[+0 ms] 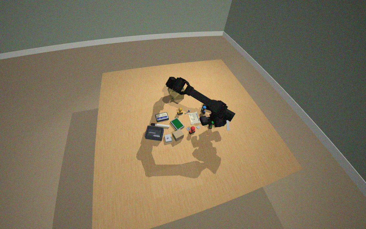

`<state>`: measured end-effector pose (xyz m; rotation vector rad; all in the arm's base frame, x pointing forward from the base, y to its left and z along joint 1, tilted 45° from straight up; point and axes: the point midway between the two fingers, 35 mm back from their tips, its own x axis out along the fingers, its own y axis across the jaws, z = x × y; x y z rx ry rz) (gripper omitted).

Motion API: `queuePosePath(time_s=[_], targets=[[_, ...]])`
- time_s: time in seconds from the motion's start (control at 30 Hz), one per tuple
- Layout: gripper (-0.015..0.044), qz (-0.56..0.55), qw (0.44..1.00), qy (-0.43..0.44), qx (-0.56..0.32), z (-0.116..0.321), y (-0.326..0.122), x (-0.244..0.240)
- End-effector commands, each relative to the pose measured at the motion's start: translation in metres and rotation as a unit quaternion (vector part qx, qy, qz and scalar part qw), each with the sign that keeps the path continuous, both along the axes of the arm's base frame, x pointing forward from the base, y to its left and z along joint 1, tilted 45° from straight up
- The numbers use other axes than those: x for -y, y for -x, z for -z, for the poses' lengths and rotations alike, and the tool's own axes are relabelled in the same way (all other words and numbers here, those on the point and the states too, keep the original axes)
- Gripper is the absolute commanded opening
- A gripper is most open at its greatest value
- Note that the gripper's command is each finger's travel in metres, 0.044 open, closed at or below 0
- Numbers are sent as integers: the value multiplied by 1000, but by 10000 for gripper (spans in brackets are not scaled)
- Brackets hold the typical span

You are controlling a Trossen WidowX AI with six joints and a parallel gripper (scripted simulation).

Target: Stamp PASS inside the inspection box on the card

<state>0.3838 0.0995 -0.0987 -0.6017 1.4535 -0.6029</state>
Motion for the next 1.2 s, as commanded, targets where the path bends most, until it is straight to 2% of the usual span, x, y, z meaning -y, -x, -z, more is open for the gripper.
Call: queuePosePath(time_s=[0.0,1.17], targets=[[0,2,1000,-2,2,-2,-1,-2],[0,2,1000,-4,2,-14,-1,-15]])
